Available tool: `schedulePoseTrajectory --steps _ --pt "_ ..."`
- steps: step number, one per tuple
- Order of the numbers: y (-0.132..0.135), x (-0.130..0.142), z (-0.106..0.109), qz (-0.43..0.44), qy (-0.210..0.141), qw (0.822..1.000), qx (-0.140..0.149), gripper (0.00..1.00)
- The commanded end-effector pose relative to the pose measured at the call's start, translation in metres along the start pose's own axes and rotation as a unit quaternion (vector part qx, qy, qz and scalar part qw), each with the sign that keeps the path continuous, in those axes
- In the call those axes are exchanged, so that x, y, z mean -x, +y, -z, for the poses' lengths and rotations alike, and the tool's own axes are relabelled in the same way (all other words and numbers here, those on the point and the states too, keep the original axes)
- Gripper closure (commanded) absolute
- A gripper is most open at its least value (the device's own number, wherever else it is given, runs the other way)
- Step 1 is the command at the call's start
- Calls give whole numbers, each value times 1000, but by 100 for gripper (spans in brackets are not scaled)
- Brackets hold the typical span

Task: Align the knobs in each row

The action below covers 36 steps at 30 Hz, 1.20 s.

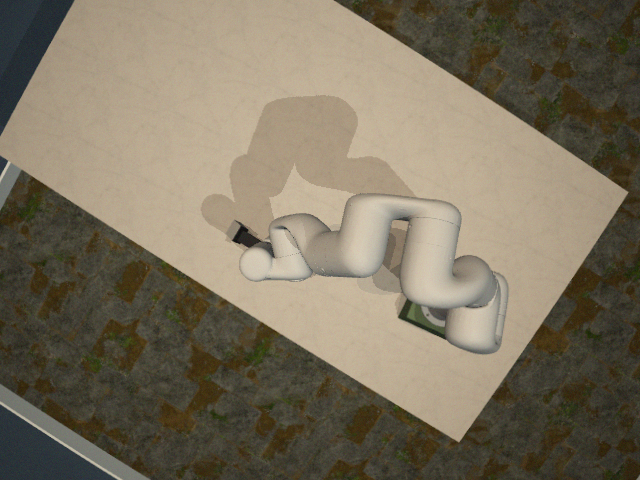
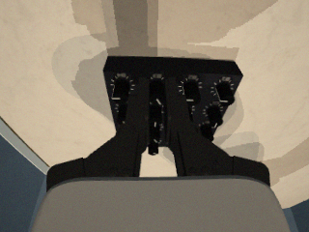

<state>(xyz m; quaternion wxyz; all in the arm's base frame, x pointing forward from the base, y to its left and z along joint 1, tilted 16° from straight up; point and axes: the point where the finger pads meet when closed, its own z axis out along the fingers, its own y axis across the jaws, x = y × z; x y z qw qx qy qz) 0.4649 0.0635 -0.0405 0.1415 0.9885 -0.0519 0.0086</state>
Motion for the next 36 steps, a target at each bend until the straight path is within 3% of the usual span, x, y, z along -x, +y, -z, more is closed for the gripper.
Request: schedulePoseTrajectory --steps 1,22,36 --pt "-1 -1 2 -2 2 1000 -1 92" --pt "-1 -1 2 -64 2 998 -1 92" --pt "-1 -1 2 -188 2 982 -1 92"
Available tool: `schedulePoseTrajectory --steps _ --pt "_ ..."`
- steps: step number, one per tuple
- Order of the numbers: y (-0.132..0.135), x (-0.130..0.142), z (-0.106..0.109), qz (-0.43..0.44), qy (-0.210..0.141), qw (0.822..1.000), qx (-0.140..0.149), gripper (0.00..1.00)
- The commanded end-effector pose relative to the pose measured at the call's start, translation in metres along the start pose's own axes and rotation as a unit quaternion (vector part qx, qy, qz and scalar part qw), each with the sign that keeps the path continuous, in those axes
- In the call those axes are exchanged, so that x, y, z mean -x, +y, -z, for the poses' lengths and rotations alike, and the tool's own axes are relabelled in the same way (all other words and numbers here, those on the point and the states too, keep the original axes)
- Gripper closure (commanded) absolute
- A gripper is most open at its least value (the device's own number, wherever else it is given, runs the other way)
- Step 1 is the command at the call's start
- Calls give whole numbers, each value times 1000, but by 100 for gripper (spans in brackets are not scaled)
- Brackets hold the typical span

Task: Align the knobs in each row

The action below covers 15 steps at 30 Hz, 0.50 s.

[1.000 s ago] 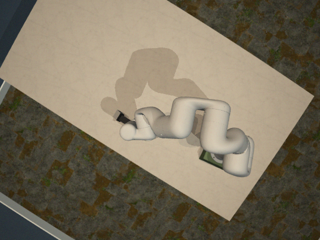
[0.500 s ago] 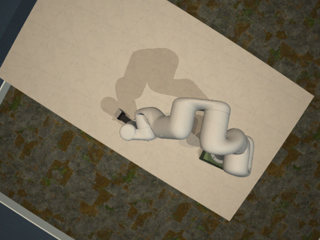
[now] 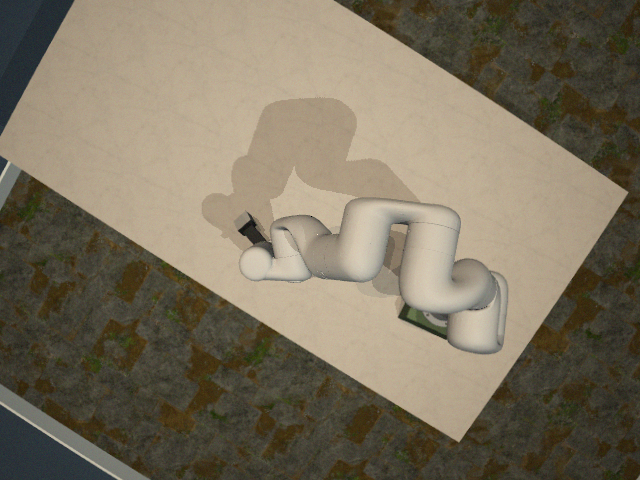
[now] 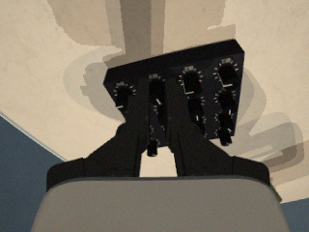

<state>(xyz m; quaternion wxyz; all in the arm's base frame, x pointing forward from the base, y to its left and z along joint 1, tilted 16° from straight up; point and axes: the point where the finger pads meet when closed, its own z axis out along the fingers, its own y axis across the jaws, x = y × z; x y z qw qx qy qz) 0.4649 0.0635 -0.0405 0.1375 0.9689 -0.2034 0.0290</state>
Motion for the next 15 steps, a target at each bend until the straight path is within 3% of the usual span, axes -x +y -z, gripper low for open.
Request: schedulePoseTrajectory --steps 1,15 --pt "-1 -1 2 -46 3 999 -1 92" --pt "-1 -1 2 -195 3 981 -1 92"
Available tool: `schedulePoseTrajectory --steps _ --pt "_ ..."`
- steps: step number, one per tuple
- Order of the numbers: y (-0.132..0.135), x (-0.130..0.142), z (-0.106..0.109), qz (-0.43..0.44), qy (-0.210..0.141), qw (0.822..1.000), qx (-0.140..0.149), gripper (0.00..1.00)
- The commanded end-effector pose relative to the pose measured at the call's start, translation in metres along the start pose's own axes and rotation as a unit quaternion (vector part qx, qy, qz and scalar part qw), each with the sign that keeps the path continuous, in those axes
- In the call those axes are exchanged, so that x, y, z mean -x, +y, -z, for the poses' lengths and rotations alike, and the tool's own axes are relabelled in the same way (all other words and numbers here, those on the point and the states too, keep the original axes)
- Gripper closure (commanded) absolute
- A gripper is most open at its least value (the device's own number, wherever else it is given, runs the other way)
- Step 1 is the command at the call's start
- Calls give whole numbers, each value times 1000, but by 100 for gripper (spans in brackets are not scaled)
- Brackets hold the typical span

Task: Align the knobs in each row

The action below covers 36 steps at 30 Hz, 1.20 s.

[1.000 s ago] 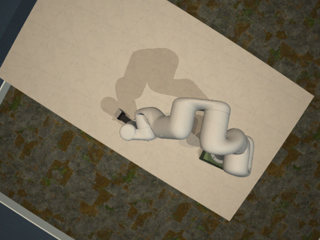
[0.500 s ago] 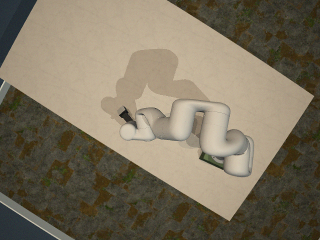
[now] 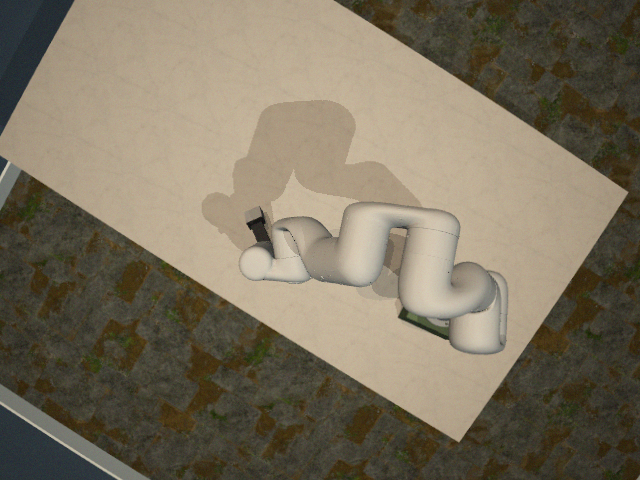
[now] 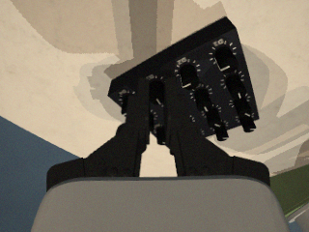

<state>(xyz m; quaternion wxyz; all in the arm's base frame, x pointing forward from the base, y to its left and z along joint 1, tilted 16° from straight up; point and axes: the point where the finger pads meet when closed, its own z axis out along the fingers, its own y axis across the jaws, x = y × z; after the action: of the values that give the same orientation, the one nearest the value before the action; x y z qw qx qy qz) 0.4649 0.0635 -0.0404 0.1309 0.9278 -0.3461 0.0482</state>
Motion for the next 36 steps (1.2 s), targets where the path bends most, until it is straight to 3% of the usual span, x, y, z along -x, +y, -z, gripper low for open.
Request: schedulePoseTrajectory --steps 1,9,22,36 --pt "-2 -1 2 -59 4 998 -2 92" --pt "-2 -1 2 -140 4 990 -2 92" --pt "-2 -1 2 -279 3 960 -2 92" --pt "-2 -1 2 -414 3 910 -3 92"
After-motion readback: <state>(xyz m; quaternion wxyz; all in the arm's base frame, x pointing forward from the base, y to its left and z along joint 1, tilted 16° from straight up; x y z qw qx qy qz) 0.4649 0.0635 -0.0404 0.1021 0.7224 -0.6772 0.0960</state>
